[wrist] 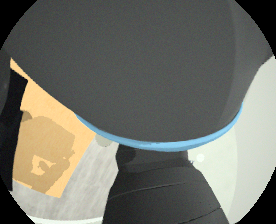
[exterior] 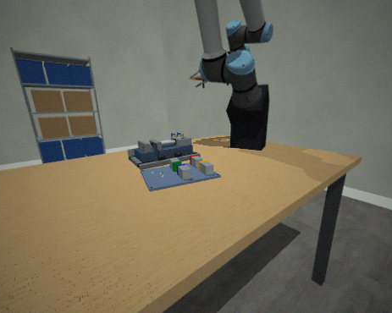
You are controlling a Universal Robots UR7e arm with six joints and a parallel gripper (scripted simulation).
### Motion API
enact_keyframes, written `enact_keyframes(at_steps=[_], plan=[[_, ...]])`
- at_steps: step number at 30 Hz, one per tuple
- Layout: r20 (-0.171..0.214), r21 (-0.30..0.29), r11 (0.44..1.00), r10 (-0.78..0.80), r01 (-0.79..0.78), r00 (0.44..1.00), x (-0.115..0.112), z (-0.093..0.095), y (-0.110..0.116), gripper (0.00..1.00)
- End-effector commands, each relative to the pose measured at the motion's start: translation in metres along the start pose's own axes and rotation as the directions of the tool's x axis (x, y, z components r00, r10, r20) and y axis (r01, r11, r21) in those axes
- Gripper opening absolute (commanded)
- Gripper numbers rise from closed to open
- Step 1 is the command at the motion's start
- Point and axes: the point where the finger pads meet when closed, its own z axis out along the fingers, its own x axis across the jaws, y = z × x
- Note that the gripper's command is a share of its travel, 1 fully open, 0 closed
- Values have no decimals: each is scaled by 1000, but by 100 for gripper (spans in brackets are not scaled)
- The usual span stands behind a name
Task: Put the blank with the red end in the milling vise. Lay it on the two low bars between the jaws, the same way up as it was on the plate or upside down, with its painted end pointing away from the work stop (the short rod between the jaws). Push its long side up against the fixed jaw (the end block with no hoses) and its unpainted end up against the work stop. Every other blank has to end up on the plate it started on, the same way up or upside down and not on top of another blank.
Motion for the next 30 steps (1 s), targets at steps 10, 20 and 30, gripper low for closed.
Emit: enact_keyframes(at_steps=[10,20,30], plan=[[-220,-38,998,43,-53,975,6,10,-35,100],[-88,-17,1000,18,-20,996,3,4,-14,100],[-220,-38,998,43,-53,975,6,10,-35,100]])
